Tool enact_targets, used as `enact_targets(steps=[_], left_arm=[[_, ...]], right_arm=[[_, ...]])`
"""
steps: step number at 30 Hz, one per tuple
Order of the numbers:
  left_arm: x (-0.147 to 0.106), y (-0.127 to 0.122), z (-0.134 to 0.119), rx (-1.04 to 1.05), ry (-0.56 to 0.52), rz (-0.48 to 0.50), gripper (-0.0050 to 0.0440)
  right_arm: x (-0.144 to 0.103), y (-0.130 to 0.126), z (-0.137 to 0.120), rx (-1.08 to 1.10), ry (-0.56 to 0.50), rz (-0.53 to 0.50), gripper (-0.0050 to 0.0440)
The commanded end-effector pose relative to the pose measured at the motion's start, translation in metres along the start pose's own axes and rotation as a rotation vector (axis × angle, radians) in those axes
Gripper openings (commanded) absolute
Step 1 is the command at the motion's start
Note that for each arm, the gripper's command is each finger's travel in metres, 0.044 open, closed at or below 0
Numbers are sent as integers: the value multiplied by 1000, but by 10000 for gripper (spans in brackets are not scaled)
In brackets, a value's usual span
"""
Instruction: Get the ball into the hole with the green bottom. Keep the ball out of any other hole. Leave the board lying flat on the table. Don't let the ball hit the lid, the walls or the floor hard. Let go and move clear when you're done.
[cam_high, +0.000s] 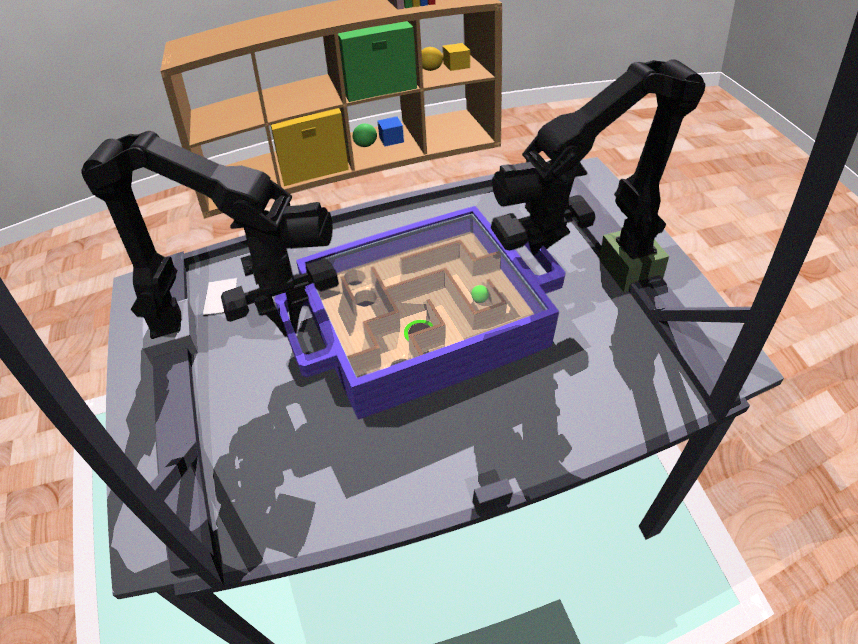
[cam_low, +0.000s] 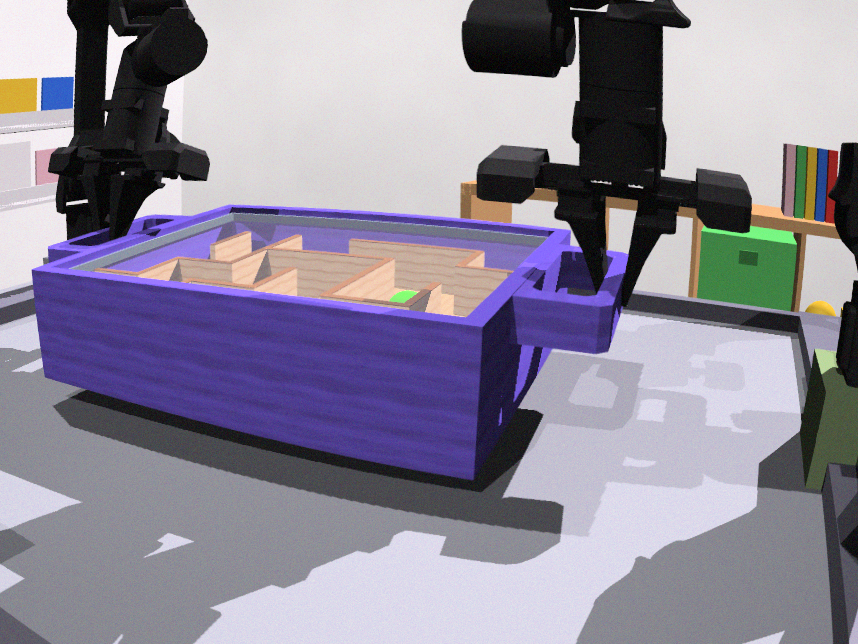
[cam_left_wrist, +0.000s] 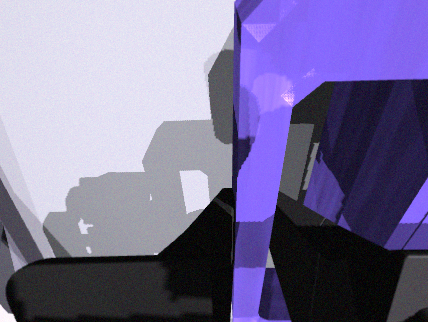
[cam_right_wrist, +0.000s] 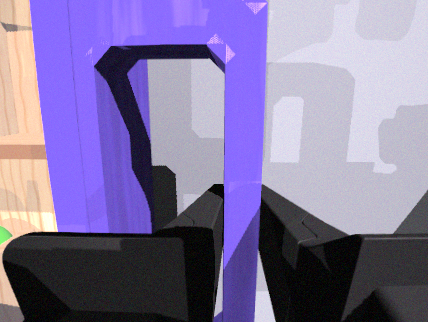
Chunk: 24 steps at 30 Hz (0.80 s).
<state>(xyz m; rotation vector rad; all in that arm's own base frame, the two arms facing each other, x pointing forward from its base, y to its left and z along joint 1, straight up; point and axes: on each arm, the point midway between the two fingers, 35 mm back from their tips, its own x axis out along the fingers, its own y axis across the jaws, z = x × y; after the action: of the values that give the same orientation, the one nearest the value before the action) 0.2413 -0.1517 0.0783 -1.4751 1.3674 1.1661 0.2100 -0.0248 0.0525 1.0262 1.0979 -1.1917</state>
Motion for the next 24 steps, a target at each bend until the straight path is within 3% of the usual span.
enact_targets(steps=[1,4,6,9,12,20,21,24], left_arm=[[-13,2,-11,19,44,-32,-50],[-4,6,-5,31,67,-55,-50],[-19,-1,-10,21,77,-31,-50],[-5,4,-1,30,99,-58,-50],[-22,-3,-7,21,127,-23,-50],[-20,-2,-9,11,97,-2,-50],[-15,1,-3,18,120,-16,-50],[-18,-1,-10,18,77,-35,-50]], right_arm=[[-11,8,5,9,-14,25,-50],[-19,11,7,3,17,-4,-50],[-7,3,5,7,17,31,-50],[-19,11,9,2,49,-7,-50],[-3,0,6,8,68,37,-50],[-3,0,5,14,37,49,-50],[-12,8,9,11,67,54,-50],[-14,9,7,14,11,49,-50]])
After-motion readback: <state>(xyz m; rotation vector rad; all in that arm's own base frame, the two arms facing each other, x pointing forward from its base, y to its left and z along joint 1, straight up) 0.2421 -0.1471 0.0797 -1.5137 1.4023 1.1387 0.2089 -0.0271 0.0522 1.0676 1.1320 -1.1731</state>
